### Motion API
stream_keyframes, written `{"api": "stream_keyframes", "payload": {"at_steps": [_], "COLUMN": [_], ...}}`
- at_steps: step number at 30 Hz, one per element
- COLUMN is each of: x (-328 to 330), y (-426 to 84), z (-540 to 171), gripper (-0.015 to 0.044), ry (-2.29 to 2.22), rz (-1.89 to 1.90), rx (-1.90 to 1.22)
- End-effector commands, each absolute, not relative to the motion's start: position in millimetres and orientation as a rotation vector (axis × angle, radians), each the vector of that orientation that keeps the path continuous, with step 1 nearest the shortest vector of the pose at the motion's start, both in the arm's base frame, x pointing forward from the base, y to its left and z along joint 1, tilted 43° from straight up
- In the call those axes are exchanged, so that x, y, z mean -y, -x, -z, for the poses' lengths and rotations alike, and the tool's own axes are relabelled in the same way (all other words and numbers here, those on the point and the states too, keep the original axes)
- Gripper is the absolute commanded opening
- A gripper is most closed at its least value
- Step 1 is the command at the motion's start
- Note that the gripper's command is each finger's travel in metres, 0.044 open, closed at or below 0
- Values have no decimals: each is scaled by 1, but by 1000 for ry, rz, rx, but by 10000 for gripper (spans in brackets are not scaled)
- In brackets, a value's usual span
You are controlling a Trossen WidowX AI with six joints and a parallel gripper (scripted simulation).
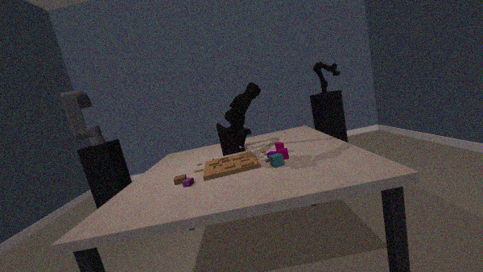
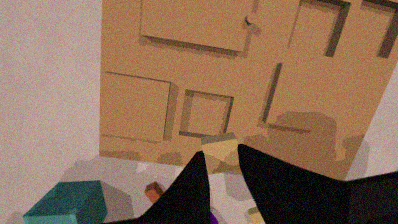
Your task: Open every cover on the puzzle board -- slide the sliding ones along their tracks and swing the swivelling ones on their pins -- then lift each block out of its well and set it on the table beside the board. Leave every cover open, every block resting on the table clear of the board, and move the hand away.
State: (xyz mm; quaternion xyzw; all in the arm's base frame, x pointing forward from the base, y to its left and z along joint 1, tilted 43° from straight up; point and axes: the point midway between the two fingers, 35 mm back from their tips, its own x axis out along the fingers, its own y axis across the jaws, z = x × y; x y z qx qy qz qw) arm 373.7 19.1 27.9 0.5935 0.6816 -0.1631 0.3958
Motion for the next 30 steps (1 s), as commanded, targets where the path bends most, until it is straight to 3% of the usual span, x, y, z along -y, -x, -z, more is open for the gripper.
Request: {"api": "stream_keyframes", "payload": {"at_steps": [1, 30], "x": [-13, 79], "y": [-375, -373], "z": [-32, 36], "gripper": [80, 80], "ry": [-1500, -1482], "rz": [412, 451], "rx": [-1717, -1691]}}
